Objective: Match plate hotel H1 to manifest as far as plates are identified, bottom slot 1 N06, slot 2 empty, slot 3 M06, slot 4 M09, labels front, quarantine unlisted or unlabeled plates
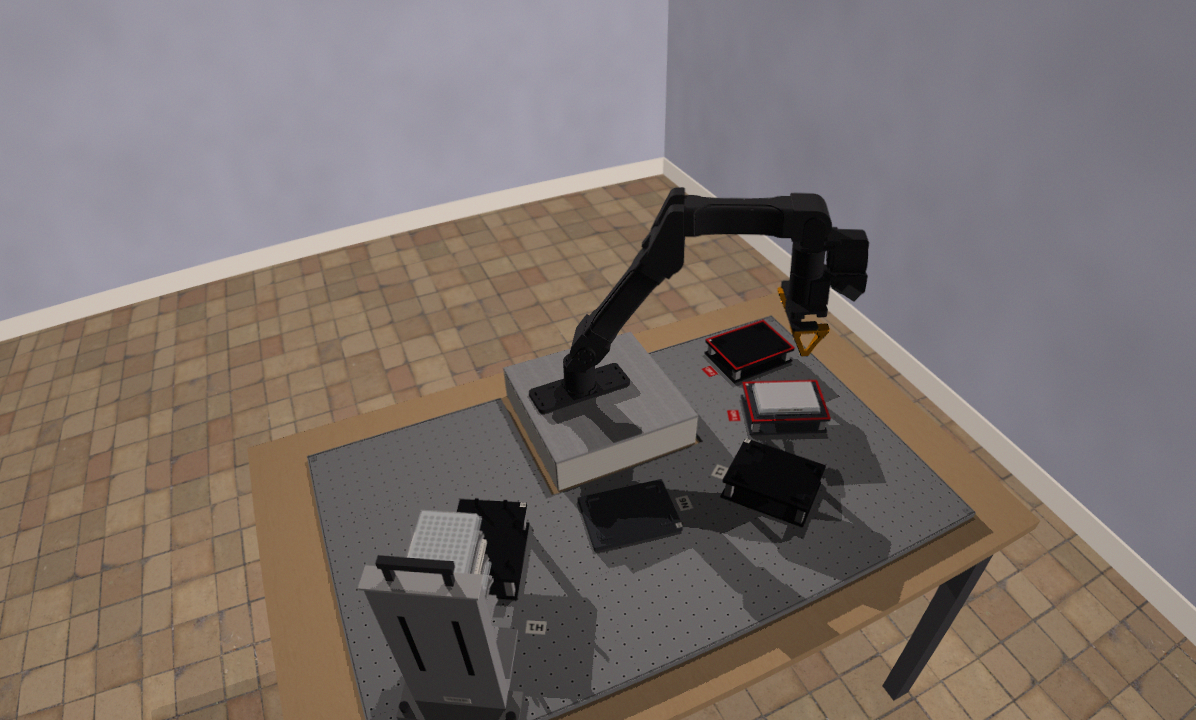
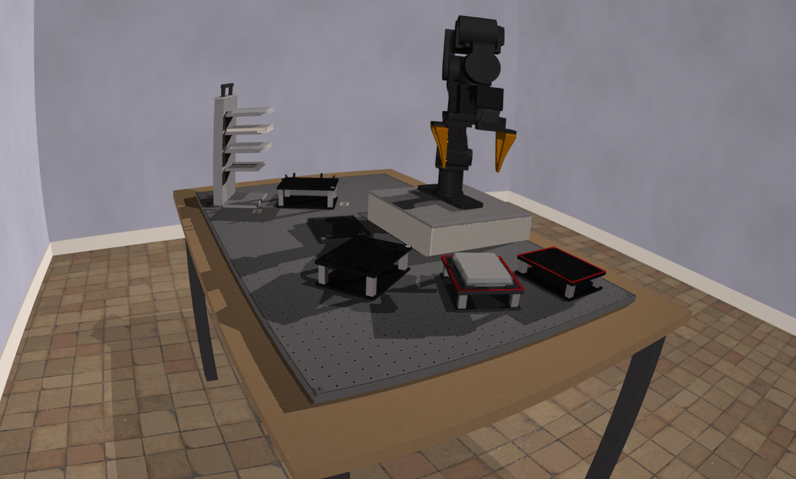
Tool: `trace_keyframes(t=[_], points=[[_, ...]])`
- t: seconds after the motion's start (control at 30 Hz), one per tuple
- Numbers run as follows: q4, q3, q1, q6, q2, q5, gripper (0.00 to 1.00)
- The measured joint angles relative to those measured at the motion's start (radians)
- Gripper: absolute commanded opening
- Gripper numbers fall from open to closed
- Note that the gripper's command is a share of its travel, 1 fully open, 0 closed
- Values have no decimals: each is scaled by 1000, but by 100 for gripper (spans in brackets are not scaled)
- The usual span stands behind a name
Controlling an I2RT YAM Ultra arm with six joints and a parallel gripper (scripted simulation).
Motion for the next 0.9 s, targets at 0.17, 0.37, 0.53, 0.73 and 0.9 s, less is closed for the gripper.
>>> trace_keyframes(t=[0.17,0.37,0.53,0.73,0.9], points=[[0,-14,-41,-38,-10,0,100],[0,-24,-73,-75,-16,0,100],[0,-32,-110,-113,-21,0,100],[0,-38,-165,-160,-24,0,100],[0,-39,-192,-191,-26,0,100]])
